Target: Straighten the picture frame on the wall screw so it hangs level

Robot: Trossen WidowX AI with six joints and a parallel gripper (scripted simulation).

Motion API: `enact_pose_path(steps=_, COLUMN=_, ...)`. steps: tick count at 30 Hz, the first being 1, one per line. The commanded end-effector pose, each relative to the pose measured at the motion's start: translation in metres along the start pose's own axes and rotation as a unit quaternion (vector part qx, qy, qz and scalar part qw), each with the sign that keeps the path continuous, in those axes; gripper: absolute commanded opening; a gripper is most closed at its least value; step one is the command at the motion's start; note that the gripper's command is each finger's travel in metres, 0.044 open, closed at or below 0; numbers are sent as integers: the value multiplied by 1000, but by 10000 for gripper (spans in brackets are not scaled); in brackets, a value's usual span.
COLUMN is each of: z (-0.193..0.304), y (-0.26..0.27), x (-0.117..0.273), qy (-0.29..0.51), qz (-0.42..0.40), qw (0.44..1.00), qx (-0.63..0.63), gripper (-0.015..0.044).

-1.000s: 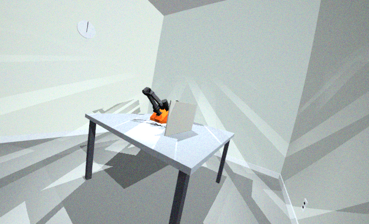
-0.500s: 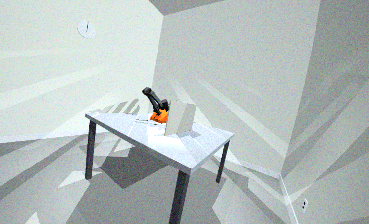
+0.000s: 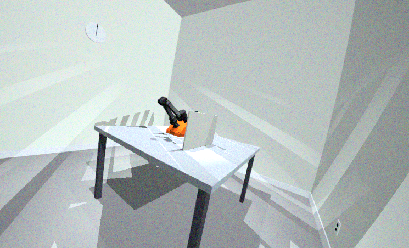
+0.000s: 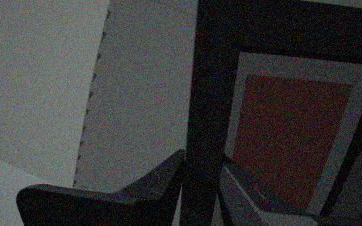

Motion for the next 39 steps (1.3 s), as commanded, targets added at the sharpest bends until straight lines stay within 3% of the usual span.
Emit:
enact_pose_path(steps=1, z=1, y=3, x=0, qy=1, qz=-2, qw=1000, qx=0, gripper=0)
enact_pose_path(steps=39, z=2, y=12, x=0, qy=1, qz=-2, qw=1000, qx=0, gripper=0)
Point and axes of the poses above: the point midway between the two fingers, 35 mm back from their tips, its own x axis back along the fingers, its own y axis across the jaws, z = x × y, the point moved 3 cm from there along x, back along the fingers, and after that the axes turned 12 degrees about -x, right-handed, at the moved point
